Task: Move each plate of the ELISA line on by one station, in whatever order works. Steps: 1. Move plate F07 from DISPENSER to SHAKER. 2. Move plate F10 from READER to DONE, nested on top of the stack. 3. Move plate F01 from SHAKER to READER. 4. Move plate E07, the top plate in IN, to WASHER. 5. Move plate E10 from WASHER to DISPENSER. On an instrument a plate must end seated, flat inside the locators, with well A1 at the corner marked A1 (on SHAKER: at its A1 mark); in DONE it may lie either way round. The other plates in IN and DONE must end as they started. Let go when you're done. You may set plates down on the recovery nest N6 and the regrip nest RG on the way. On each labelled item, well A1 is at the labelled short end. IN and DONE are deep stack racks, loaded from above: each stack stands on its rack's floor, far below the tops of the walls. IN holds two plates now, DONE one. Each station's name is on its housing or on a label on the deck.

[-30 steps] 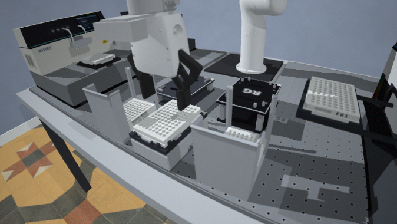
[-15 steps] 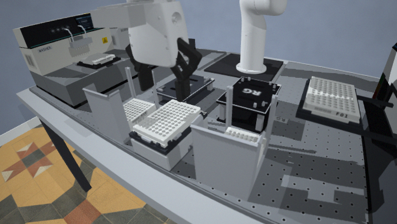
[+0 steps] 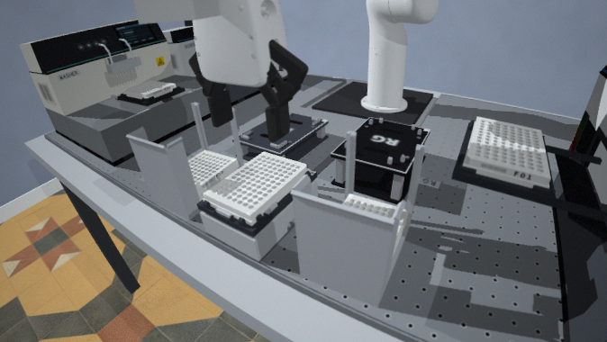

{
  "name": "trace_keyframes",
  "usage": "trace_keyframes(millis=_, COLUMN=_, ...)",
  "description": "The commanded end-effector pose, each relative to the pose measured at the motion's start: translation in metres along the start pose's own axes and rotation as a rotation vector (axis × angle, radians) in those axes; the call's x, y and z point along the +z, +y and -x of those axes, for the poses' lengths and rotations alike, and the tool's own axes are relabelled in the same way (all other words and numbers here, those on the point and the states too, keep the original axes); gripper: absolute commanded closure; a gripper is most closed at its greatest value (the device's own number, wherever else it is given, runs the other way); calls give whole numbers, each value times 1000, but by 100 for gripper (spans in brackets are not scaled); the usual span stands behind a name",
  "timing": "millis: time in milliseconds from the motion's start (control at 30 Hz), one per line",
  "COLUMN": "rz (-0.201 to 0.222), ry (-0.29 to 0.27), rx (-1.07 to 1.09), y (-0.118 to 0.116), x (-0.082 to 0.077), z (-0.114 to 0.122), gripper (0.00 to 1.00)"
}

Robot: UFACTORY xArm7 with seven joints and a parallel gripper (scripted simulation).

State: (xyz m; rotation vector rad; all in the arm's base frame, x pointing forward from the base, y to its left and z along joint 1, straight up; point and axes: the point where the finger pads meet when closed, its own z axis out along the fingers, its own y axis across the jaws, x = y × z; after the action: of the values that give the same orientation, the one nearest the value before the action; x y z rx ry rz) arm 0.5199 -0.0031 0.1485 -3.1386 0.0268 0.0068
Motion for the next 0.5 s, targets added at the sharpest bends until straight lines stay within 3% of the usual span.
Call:
trace_keyframes(millis=0, rz=0, ry=4, rx=0, y=0, x=-8, z=-1, gripper=0)
trace_keyframes(millis=467, rz=0, ry=4, rx=0, y=0, x=-24, z=-1, gripper=0)
